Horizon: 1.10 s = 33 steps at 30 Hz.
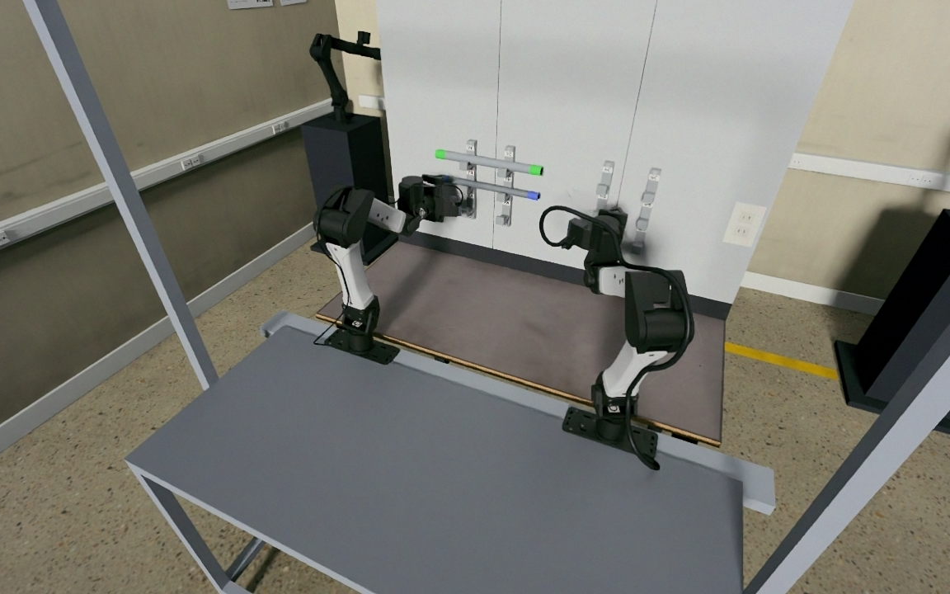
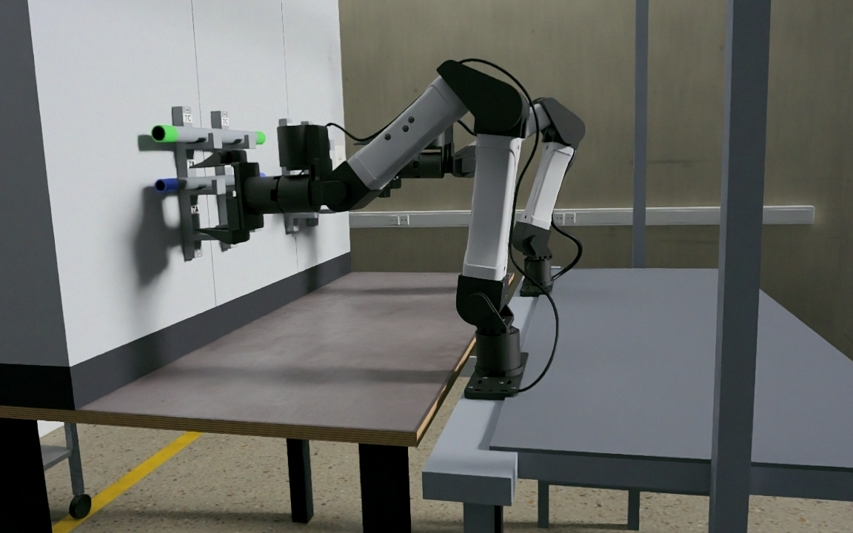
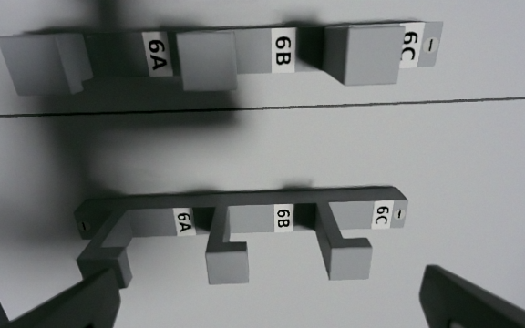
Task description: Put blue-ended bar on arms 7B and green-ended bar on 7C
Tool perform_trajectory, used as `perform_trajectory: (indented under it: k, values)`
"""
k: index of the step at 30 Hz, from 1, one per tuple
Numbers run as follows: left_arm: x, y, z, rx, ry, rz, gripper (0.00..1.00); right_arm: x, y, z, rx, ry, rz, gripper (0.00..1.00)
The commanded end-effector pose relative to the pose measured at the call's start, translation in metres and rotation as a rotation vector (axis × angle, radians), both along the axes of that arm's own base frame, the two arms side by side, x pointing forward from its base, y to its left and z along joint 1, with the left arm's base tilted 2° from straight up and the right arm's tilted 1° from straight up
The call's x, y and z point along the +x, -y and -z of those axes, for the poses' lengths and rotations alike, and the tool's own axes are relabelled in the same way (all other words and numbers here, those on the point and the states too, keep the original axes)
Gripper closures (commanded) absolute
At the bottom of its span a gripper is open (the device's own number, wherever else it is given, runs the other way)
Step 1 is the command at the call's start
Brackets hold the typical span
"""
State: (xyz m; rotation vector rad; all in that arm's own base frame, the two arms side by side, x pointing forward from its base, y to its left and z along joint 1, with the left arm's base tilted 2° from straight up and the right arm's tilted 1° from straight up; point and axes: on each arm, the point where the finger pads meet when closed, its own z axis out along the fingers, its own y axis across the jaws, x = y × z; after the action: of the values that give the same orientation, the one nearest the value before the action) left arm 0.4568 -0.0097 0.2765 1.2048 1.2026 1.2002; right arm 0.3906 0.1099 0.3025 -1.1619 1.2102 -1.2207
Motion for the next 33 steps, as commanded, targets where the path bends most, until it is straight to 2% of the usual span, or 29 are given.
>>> perform_trajectory:
  k: [1, 33]
  values:
    - [-0.01, -0.001, -0.009, -0.011, 0.022, -0.006, 0.0, -0.003, 0.003, 0.006, -0.013, -0.022, -0.004, 0.0]
    - [-0.043, 0.003, -0.024, -0.011, 0.022, -0.006, 0.0, -0.003, 0.003, 0.006, -0.013, -0.022, -0.004, 0.0]
